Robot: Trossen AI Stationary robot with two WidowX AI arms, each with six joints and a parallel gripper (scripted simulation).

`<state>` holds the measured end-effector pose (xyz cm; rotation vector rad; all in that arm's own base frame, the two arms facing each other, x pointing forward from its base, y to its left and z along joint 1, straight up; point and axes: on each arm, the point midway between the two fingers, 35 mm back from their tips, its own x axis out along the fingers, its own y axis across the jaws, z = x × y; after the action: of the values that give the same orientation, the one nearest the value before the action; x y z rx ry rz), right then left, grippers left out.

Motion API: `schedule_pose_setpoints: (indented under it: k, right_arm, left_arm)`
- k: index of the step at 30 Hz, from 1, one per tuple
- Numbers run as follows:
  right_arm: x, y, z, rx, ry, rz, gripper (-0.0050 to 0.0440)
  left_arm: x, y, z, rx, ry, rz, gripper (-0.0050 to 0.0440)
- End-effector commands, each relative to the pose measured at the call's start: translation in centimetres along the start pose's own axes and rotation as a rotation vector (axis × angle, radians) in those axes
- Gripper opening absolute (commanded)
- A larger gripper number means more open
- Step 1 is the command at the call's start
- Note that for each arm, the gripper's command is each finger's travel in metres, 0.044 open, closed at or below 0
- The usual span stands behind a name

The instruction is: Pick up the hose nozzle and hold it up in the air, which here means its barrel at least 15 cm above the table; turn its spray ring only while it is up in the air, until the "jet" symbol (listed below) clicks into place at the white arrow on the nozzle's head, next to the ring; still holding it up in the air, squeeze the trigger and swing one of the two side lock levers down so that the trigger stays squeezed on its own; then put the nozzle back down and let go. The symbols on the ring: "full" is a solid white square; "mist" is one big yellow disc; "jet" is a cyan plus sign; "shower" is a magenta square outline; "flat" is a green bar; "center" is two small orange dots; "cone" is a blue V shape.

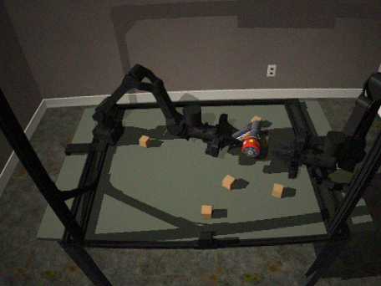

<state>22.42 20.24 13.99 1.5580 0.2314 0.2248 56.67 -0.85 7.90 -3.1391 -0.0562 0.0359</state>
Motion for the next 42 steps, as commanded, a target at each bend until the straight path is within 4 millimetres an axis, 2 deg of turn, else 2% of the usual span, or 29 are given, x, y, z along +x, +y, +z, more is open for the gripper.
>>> schedule_pose_setpoints:
  k: [1,2,17,29,31,33,42]
  right_arm:
    - [-0.01,0.05,0.01,0.001,0.0,0.001,0.0024]
    - [-0.01,0.05,0.01,0.001,0.0,0.001,0.0]
    - [-0.01,0.05,0.01,0.001,0.0,0.001,0.0]
    - [0.01,0.02,-0.02,0.001,0.0,0.001,0.0288]
    - [0.01,0.02,-0.02,0.001,0.0,0.001,0.0288]
    - [0.11,0.03,-0.03,0.001,0.0,0.001,0.0336]
    - [-0.02,0.06,-0.08,0.001,0.001,0.001,0.012]
  left_arm:
    - [0.16,-0.07,-0.72,-0.002,0.023,-0.003,0.0]
    - [0.16,-0.07,-0.72,-0.002,0.023,-0.003,0.0]
    - [0.16,-0.07,-0.72,-0.002,0.023,-0.003,0.0]
    - [0.16,-0.07,-0.72,-0.002,0.023,-0.003,0.0]
    - [0.16,-0.07,-0.72,-0.002,0.023,-0.003,0.0]
    - [0.16,-0.07,-0.72,-0.002,0.023,-0.003,0.0]
    - [0.16,-0.07,-0.72,-0.002,0.023,-0.003,0.0]
